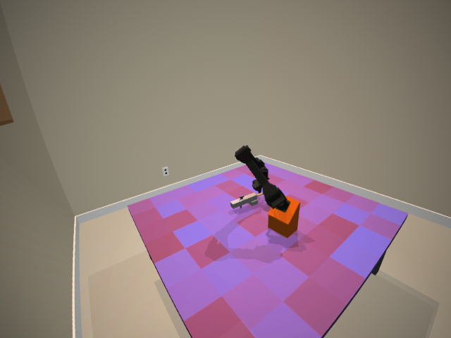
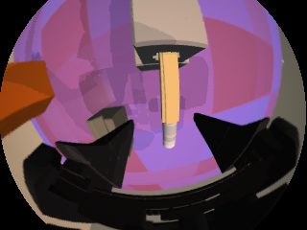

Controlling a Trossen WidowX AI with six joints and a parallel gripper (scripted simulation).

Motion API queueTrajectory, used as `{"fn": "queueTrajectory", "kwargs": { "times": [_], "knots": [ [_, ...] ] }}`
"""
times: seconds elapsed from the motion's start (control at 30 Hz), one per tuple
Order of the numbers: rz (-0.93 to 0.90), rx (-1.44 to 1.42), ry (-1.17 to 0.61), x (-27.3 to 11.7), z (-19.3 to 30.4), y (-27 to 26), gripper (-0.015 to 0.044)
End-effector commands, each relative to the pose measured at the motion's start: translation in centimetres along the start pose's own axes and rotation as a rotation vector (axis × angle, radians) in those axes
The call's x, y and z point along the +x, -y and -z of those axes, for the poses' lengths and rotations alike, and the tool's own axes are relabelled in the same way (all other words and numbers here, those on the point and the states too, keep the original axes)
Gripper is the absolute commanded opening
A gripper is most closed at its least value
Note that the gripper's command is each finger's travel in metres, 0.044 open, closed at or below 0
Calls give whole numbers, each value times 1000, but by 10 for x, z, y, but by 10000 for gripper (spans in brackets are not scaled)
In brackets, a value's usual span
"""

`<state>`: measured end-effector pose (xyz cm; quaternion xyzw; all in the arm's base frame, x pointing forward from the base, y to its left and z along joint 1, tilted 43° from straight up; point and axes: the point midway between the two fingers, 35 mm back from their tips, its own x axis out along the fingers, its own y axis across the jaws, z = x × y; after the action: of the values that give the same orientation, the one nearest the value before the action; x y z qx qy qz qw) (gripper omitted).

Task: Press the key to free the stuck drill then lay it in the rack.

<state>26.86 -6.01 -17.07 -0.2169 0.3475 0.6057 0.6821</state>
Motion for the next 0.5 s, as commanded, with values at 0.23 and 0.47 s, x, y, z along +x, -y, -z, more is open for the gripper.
{"fn": "queueTrajectory", "kwargs": {
  "times": [0.23, 0.47],
  "knots": [
    [5, 4, 3, 3, -6, 0, 440],
    [4, 4, 3, 4, -10, 0, 440]
  ]
}}
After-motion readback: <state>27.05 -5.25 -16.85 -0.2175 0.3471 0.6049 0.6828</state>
